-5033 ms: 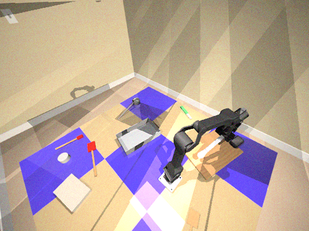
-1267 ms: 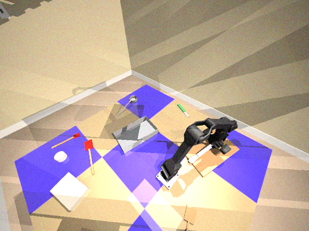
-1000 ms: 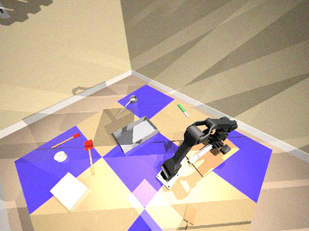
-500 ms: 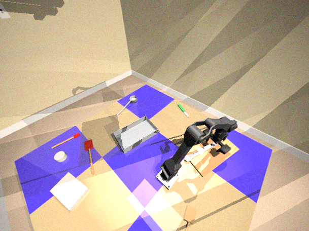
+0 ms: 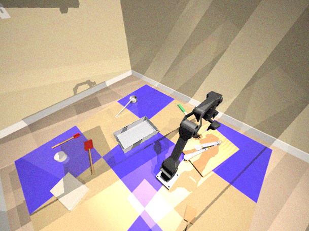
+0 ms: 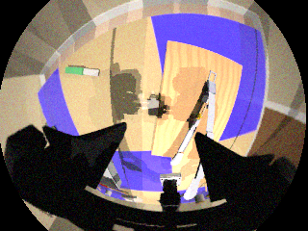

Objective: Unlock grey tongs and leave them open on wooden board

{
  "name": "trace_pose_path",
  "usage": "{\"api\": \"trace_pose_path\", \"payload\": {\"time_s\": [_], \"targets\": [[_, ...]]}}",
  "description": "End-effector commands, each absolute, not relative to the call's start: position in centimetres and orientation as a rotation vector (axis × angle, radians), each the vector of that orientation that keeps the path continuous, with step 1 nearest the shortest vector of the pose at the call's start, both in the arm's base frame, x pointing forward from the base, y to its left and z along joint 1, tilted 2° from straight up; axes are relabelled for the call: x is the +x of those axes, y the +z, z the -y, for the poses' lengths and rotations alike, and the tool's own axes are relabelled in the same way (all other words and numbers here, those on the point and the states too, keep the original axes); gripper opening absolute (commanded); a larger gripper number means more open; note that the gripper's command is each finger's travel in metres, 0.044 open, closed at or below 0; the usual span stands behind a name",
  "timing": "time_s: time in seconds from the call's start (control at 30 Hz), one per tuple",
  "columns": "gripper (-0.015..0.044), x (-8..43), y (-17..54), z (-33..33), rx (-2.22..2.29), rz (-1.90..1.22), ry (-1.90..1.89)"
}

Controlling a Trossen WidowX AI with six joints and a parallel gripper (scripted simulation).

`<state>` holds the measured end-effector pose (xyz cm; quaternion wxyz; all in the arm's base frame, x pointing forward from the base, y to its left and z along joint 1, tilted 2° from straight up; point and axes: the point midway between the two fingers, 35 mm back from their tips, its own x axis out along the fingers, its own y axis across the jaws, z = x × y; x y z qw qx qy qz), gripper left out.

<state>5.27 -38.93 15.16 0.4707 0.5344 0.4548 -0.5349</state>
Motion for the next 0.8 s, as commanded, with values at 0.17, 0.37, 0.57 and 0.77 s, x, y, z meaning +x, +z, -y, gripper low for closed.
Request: {"api": "trace_pose_path", "payload": {"time_s": [0.17, 0.37, 0.57, 0.77], "targets": [[0.044, 7.7, 17.8, 38.4, 1.318, -1.1, -1.314], [0.044, 7.1, 20.7, 37.9, 1.282, -1.046, -1.33], [0.044, 7.1, 20.7, 37.9, 1.282, -1.046, -1.33], [0.044, 7.1, 20.7, 37.9, 1.282, -1.046, -1.33]]}}
